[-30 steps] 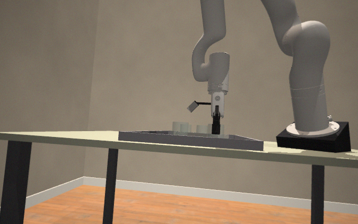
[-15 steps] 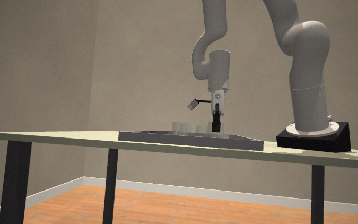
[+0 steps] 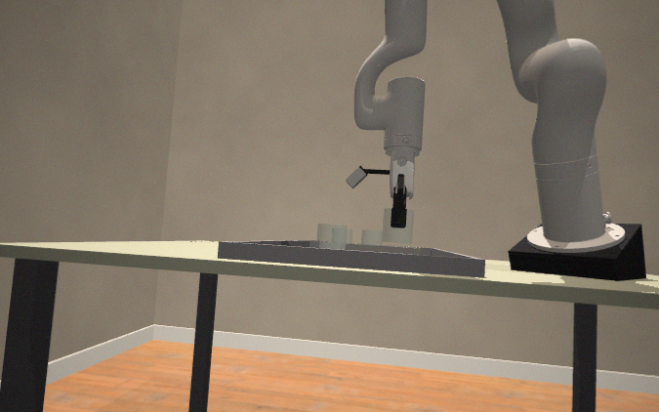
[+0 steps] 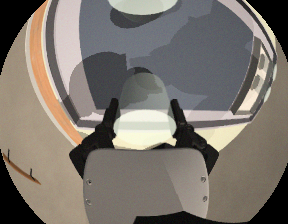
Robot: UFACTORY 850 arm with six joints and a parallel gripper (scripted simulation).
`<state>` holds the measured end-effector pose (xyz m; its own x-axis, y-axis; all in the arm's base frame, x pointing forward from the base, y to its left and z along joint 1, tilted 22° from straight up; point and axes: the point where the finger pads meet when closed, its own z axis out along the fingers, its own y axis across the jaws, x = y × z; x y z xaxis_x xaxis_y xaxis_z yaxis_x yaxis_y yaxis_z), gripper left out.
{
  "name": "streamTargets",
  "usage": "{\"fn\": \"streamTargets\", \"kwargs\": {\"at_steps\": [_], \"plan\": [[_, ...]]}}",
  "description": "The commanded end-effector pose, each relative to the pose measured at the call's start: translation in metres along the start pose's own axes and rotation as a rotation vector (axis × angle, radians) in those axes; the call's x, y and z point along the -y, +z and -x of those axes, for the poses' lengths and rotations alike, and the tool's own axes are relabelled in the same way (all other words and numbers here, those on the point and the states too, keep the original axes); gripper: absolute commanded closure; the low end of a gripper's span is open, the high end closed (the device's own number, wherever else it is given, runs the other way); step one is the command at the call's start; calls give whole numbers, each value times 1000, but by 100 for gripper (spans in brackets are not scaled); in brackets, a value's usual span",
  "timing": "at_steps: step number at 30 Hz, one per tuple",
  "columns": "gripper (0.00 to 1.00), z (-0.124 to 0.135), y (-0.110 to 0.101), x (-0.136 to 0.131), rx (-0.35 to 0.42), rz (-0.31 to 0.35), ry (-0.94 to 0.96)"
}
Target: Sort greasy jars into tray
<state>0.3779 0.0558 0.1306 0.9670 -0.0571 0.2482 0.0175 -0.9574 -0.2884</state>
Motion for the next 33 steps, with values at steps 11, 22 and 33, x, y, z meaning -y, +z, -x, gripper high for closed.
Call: {"fn": "streamTargets", "kwargs": {"at_steps": [11,22,33], "plan": [[100,-1,-33,0,8,-2,1],[100,-1,-57,0,8,-2,1],[100,-1,-86,0,8,-2,1]]}}
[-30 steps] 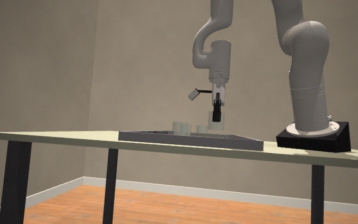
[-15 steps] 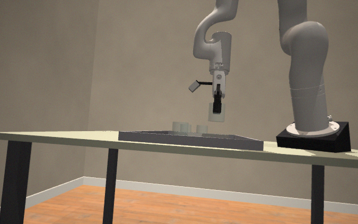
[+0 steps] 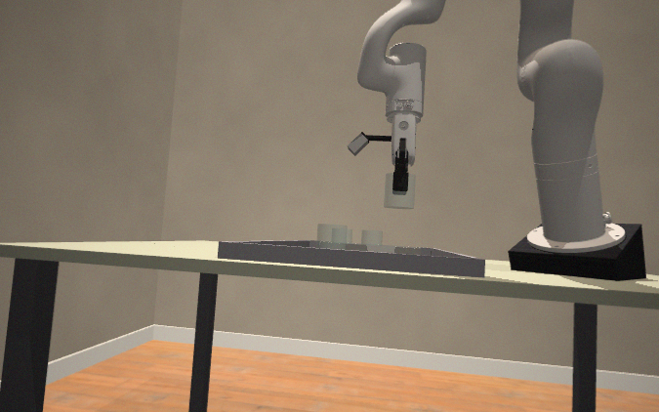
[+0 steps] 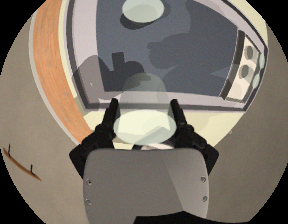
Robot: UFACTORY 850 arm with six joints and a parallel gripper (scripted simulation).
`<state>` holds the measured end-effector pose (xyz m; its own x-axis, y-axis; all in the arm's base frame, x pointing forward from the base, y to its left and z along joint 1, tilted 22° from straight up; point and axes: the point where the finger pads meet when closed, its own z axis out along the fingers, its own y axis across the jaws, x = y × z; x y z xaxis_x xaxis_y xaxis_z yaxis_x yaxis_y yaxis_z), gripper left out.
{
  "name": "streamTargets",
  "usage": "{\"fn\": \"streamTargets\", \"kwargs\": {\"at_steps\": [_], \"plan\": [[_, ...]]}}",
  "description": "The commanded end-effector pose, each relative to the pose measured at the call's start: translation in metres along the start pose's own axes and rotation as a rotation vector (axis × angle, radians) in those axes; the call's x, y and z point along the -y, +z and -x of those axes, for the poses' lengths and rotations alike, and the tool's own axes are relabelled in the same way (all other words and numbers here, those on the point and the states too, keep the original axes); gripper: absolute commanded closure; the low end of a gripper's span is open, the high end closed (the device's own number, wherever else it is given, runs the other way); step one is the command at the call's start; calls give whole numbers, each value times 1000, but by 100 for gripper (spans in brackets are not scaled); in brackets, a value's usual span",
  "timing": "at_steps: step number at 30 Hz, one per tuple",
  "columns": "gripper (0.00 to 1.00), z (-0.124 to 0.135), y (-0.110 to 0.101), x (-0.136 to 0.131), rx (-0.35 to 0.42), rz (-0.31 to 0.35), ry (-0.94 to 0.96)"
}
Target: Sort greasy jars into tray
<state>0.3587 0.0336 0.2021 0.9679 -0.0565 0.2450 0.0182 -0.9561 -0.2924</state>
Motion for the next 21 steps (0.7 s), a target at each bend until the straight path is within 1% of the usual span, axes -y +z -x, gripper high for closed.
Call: {"fn": "streamTargets", "kwargs": {"at_steps": [1,2,4,6,21], "plan": [[100,-1,-11,0,4,2,0],[100,-1,-14,0,4,2,0],[100,0,-14,-6,4,2,0],[100,0,-14,-6,4,2,0],[100,2,-14,-56,4,2,0]]}}
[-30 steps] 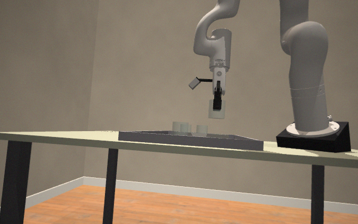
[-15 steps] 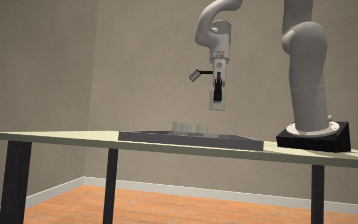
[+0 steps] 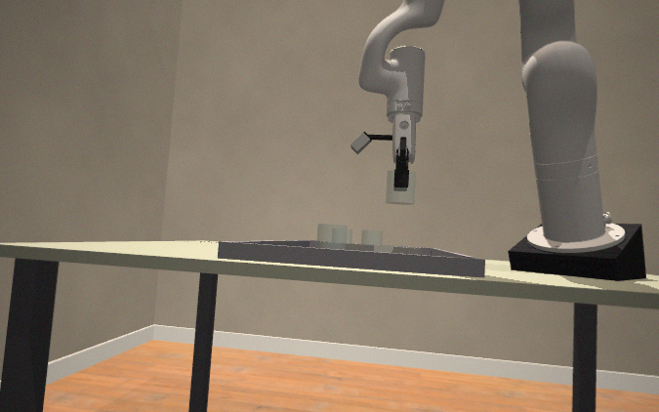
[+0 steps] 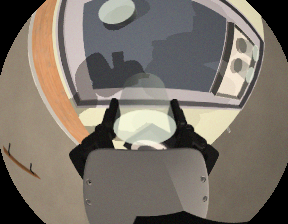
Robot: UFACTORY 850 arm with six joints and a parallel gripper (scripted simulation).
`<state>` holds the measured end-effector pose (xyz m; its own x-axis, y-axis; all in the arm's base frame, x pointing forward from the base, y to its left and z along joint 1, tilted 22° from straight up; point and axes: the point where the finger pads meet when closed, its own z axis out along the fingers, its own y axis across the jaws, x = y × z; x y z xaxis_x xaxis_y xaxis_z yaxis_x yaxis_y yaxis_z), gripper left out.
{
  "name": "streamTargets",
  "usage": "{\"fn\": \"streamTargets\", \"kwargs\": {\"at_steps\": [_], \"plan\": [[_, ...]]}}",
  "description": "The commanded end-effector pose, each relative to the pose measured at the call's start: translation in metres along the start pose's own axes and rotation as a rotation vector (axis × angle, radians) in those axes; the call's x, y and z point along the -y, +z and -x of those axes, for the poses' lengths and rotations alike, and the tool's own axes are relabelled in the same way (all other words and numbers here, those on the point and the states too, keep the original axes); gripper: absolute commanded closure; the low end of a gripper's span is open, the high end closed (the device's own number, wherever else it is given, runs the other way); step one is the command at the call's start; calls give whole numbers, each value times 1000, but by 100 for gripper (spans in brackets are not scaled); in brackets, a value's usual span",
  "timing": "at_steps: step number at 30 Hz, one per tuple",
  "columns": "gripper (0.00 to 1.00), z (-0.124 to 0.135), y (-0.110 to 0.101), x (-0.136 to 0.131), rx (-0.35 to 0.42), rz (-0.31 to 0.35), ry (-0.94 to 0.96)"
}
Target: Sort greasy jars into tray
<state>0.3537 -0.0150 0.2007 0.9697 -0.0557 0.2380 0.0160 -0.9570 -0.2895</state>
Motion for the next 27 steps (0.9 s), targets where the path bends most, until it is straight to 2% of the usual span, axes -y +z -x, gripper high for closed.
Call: {"fn": "streamTargets", "kwargs": {"at_steps": [1,27], "plan": [[100,0,0,-9,-3,-1,-1],[100,3,0,-86,-3,-1,-1]]}}
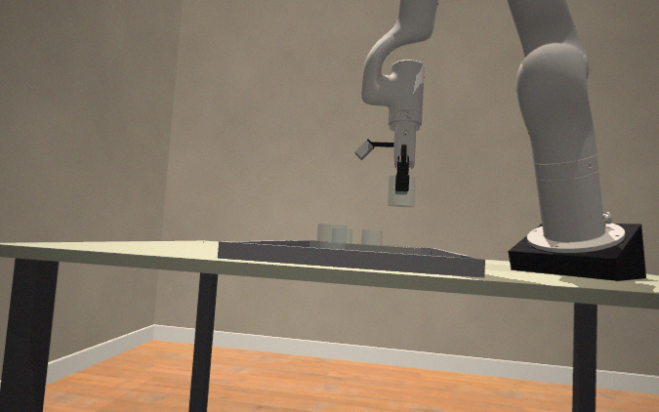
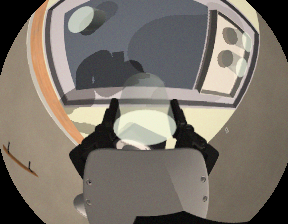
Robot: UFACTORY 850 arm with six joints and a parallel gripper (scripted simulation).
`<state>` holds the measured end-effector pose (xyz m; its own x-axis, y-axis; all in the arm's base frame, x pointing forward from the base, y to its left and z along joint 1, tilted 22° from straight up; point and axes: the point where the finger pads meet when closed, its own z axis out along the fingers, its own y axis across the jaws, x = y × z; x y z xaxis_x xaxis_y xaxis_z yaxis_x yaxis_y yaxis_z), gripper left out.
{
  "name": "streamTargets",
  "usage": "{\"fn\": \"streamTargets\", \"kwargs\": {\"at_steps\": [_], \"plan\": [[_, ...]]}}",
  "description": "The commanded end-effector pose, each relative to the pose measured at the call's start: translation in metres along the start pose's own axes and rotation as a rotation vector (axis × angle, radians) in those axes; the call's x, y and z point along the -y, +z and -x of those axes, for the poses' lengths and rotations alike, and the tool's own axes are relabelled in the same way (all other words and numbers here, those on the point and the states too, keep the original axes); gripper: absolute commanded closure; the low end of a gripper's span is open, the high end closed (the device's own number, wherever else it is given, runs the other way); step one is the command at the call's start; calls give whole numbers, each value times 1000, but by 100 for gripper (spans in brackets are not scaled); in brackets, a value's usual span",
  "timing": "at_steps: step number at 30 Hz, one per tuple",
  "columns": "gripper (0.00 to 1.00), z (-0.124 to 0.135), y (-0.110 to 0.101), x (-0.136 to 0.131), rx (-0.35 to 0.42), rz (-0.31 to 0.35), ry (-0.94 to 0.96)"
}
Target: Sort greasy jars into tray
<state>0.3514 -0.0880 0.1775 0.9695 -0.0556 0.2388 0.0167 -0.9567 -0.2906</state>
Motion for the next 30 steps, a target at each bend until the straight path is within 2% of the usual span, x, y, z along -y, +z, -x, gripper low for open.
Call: {"fn": "streamTargets", "kwargs": {"at_steps": [1,30], "plan": [[100,0,0,-12,-2,0,-1],[100,4,0,-95,-2,0,-1]]}}
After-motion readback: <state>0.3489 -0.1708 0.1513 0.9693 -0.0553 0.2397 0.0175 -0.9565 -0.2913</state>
